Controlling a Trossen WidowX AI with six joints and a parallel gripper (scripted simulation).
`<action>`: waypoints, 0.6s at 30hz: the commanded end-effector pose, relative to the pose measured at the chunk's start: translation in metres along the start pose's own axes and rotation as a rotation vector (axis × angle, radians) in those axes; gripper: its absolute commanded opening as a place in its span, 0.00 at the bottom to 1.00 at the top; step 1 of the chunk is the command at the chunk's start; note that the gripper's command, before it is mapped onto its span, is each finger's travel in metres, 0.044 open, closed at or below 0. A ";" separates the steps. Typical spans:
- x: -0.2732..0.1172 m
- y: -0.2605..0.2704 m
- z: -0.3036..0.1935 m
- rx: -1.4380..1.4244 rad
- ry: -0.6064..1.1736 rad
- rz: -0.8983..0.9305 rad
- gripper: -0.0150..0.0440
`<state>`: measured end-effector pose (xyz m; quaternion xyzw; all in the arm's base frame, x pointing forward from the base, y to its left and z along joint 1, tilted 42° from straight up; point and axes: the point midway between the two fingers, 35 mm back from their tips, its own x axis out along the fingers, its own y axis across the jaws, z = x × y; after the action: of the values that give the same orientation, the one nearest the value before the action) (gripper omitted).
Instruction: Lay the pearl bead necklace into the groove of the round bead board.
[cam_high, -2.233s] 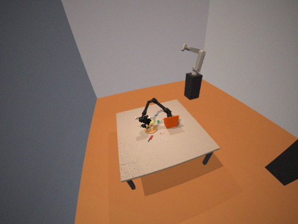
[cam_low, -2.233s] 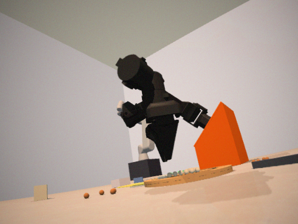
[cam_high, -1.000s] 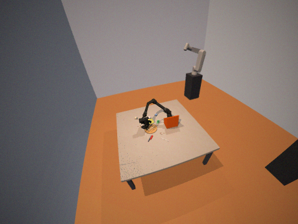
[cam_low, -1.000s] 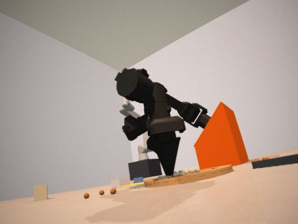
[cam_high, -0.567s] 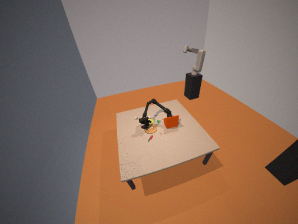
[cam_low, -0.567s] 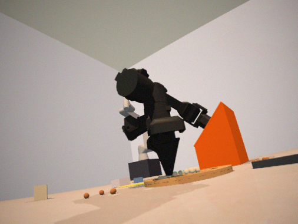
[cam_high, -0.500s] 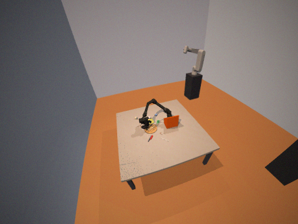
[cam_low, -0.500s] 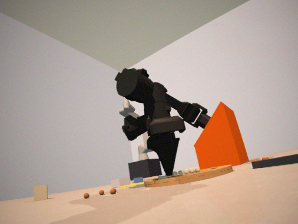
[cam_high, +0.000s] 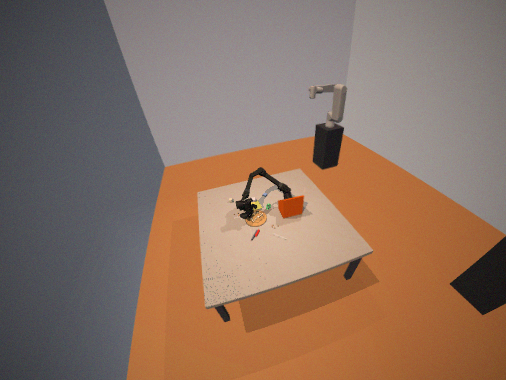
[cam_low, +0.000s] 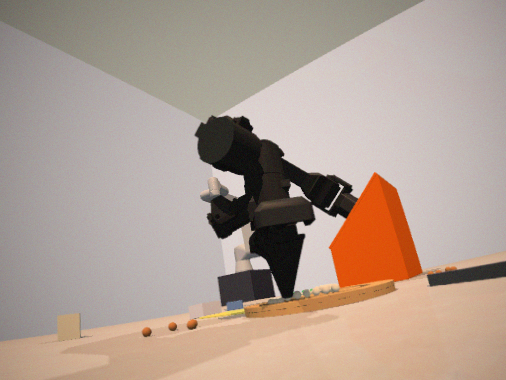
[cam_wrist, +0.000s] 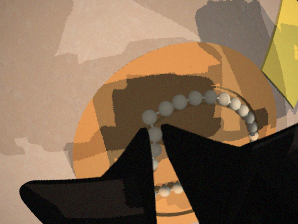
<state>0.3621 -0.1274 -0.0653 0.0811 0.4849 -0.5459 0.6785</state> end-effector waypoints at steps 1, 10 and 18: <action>0.000 0.000 0.000 0.001 0.000 0.001 0.25; -0.006 0.000 -0.001 -0.006 0.000 -0.001 0.25; -0.006 0.011 0.003 -0.005 0.000 -0.001 0.25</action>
<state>0.3673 -0.1229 -0.0620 0.0788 0.4867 -0.5448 0.6783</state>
